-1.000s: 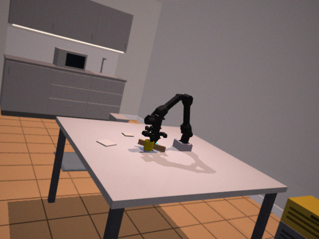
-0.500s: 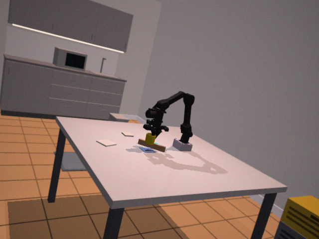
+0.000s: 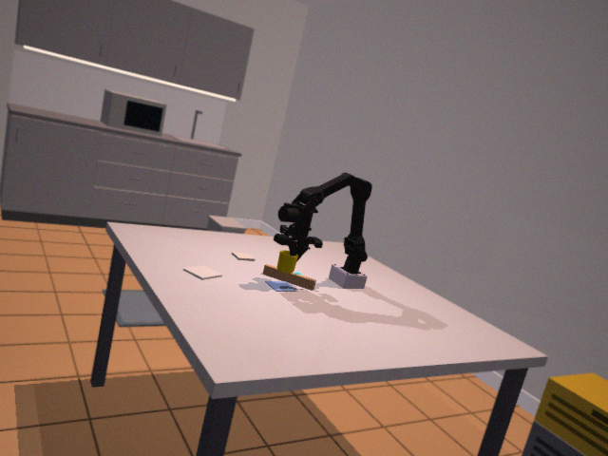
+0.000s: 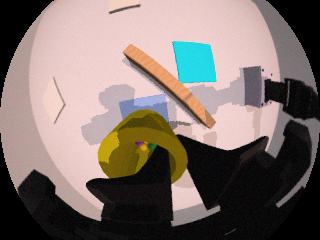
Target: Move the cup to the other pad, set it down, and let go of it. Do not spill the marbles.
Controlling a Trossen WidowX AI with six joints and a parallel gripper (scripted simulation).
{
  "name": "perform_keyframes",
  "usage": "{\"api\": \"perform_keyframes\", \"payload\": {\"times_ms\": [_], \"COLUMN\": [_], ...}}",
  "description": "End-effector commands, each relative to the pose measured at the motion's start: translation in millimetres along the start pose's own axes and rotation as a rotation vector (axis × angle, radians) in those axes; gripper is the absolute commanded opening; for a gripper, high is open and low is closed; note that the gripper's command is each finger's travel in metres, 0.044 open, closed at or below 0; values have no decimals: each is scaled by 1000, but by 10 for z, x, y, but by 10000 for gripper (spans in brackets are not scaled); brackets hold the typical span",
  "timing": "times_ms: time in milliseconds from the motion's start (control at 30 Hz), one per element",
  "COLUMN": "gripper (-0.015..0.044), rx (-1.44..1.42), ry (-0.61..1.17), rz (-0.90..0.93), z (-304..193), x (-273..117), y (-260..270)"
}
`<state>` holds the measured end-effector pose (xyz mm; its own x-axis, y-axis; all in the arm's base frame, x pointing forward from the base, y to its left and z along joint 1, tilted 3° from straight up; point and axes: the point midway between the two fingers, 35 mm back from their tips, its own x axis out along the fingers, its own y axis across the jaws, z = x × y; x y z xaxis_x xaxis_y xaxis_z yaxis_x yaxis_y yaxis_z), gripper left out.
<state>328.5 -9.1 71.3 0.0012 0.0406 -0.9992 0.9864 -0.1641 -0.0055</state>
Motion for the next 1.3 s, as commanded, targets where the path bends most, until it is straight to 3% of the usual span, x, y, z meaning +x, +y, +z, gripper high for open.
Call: {"api": "perform_keyframes", "payload": {"times_ms": [0, 1267], "gripper": [0, 0], "rx": [0, -4], "ry": [0, -1], "rz": [-1, -2], "z": [-1, 482], "x": [7, -24], "y": [0, -512]}}
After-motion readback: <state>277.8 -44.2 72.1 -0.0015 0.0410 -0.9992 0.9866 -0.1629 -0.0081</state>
